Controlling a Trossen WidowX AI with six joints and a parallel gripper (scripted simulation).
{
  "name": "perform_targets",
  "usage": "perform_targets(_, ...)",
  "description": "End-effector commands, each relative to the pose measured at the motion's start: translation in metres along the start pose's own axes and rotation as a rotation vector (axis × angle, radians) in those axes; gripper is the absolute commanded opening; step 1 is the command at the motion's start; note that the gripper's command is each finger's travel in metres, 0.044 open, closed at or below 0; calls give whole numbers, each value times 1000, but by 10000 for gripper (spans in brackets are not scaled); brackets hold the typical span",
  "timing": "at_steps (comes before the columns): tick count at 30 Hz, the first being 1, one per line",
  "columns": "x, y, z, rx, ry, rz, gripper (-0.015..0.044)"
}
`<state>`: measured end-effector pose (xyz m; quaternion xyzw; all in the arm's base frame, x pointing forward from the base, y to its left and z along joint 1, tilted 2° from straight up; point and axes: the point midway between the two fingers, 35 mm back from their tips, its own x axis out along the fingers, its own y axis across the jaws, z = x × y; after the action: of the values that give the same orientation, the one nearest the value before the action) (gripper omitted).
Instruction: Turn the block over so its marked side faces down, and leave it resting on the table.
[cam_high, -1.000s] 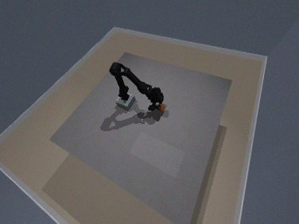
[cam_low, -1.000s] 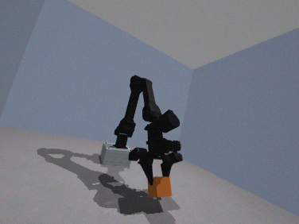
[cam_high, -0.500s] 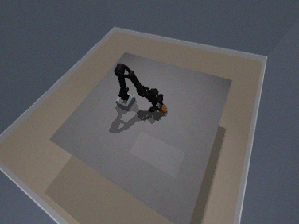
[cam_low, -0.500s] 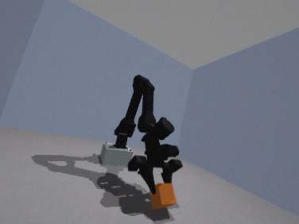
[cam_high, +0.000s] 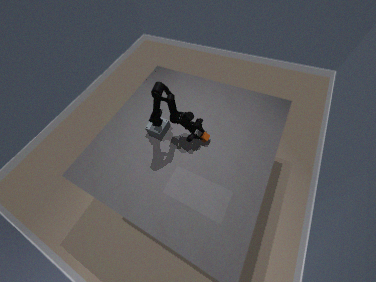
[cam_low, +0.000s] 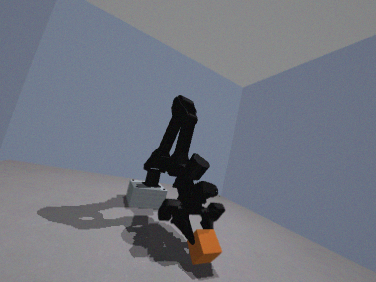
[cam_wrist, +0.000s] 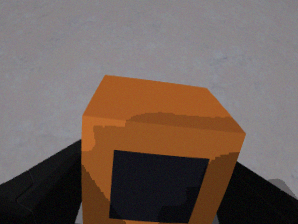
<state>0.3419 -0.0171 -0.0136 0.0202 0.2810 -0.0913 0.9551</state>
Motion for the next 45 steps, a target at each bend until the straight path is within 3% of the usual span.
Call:
perform_targets(1, -5, -3, -8, -6, -17, -10, 0)
perform_targets(23, -13, -4, -6, -3, -90, -11, 0)
perform_targets(39, -13, -4, -6, -3, -90, -11, 420)
perform_targets(45, -13, -4, -6, -3, -90, -11, 440)
